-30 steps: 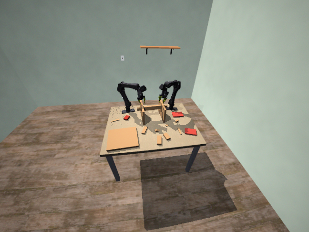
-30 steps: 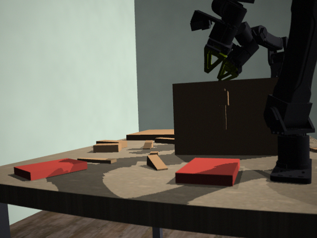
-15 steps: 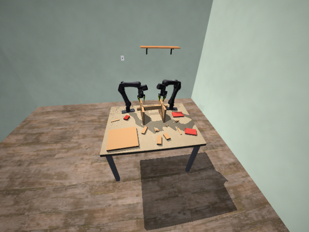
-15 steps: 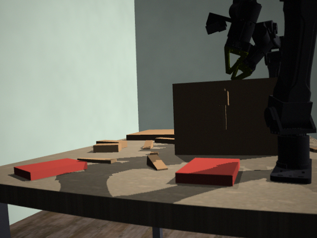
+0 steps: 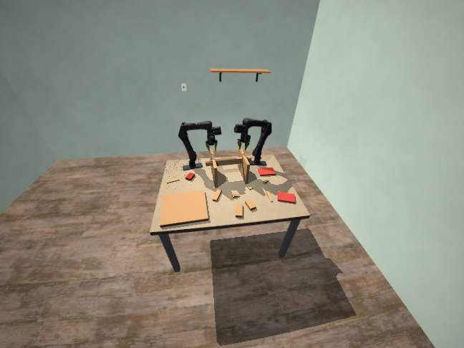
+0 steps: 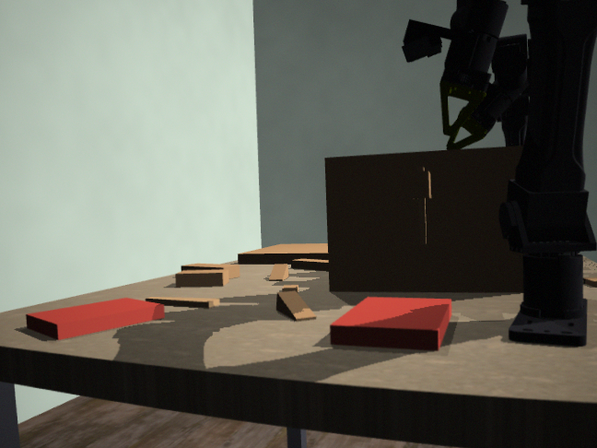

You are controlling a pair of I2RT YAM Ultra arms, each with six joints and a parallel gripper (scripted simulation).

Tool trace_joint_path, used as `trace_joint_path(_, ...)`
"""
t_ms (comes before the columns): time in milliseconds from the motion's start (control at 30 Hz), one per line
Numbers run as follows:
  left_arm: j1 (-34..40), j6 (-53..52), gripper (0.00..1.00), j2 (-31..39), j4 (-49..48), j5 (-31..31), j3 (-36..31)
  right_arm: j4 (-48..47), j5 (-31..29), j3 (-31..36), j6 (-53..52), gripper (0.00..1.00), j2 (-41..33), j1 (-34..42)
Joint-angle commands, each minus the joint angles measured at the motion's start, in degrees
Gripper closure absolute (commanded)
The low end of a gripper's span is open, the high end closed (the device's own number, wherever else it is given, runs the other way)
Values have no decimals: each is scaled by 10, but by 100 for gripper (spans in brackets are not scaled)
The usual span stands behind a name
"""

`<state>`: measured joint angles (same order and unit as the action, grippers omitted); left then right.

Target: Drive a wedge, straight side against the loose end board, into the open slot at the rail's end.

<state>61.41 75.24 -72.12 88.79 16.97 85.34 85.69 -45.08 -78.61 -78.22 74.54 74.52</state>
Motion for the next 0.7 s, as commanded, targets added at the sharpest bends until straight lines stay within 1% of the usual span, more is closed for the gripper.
trace_joint_path(0,-10,-5,48,-6,12,11,25,13,-13,-23,-4,47,-17,-9)
trace_joint_path(100,5,-7,48,-11,12,10,15,12,-12,-24,4,47,-14,-3)
trace_joint_path(133,7,-8,48,-11,12,10,-15,12,-12,-24,4,47,-15,-3)
trace_joint_path(200,7,-5,48,-14,12,10,-7,12,-12,-25,4,47,-11,-3)
trace_joint_path(267,3,0,48,-6,12,9,-25,12,-12,-25,3,47,-11,-3)
trace_joint_path(333,10,1,48,-22,12,9,-13,12,-12,-25,3,47,-11,-3)
trace_joint_path(400,5,2,48,-15,12,9,-28,12,-12,-25,3,47,-11,-3)
trace_joint_path(500,5,2,48,-22,12,9,-21,12,-12,-25,3,47,-11,-3)
trace_joint_path(533,4,3,48,-7,6,9,-22,12,-12,-25,3,47,-11,-3)
trace_joint_path(567,11,3,48,-3,2,8,-38,12,-12,-25,3,47,-11,-3)
trace_joint_path(600,10,3,48,-12,10,9,-29,12,-12,-25,3,47,-11,-3)
trace_joint_path(633,6,4,48,-27,-1,8,-29,12,-12,-25,3,47,-11,-3)
trace_joint_path(667,7,5,48,-27,-1,8,-37,12,-12,-25,3,47,-11,-3)
